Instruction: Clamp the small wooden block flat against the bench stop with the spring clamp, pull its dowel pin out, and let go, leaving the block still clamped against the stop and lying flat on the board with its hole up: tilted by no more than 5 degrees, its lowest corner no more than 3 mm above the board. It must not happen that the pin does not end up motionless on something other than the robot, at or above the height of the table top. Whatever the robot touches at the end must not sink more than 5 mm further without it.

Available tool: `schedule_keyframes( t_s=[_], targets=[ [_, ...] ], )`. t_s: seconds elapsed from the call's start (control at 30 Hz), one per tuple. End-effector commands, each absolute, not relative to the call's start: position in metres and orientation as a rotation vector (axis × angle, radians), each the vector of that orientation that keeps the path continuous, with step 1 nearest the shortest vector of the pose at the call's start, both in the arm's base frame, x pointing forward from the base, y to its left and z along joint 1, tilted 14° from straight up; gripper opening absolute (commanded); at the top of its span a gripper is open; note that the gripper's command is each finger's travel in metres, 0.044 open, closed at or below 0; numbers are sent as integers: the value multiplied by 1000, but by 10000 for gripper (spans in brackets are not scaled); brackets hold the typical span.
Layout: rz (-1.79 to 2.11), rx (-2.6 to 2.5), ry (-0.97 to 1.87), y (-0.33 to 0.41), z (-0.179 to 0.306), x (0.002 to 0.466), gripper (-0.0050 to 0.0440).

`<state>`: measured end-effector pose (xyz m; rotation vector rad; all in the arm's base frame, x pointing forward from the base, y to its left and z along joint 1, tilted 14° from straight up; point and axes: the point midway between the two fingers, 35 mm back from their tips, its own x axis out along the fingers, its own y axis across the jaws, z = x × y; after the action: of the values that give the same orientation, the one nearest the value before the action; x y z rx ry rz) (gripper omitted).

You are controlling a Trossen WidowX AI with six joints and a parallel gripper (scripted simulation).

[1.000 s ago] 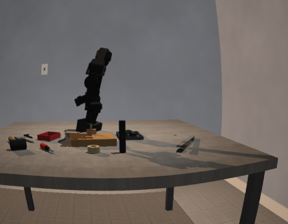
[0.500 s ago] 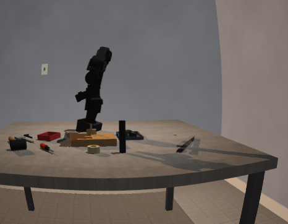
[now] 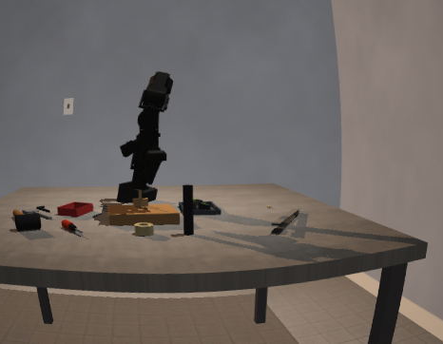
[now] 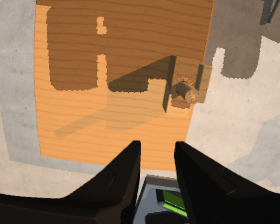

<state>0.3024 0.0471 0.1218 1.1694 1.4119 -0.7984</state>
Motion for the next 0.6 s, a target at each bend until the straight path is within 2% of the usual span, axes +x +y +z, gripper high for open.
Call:
schedule_keyframes(
  t_s=[0.0, 0.3, 0.37, 0.57],
  targets=[
    [-742, 1117, 1417, 55, 129, 300, 130],
    [-626, 997, 1447, 72, 136, 293, 220],
    [-626, 997, 1447, 72, 136, 293, 220],
    [-549, 916, 1463, 84, 142, 288, 280]
  ],
)
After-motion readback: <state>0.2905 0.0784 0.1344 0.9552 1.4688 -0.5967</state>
